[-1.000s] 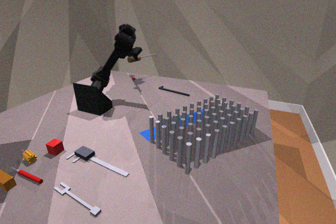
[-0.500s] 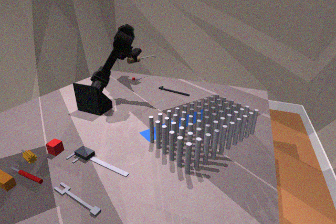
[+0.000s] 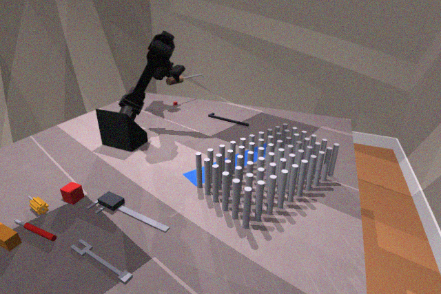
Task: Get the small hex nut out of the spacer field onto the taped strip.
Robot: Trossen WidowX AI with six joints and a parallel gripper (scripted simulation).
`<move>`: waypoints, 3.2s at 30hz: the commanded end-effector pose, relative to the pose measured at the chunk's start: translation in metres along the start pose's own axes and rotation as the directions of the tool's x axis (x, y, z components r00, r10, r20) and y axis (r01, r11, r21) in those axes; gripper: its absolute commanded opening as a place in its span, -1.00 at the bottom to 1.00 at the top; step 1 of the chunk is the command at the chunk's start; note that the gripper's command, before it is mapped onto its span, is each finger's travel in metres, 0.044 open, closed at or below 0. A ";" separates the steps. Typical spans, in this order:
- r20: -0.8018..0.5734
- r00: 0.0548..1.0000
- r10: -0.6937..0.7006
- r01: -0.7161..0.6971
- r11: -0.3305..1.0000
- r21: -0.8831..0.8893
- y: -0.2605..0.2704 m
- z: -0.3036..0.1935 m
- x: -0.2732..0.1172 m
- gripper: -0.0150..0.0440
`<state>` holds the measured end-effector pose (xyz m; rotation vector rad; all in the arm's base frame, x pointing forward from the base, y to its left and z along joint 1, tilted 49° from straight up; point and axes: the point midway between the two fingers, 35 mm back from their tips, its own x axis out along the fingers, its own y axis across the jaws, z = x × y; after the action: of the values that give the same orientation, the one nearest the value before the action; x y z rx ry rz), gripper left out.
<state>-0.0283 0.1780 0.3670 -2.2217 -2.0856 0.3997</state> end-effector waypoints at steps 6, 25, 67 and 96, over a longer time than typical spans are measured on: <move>0.002 1.000 0.000 0.000 1.000 -0.006 -0.003 0.003 0.004 -0.49; 0.004 1.000 0.000 0.000 1.000 -0.004 -0.007 0.009 0.014 -0.49; 0.007 1.000 0.001 -0.001 1.000 -0.002 -0.014 0.022 0.035 -0.49; 0.006 1.000 0.001 -0.001 1.000 -0.001 -0.016 0.031 0.050 -0.49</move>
<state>-0.0480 0.2228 0.3347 -2.2225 -2.0839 0.4108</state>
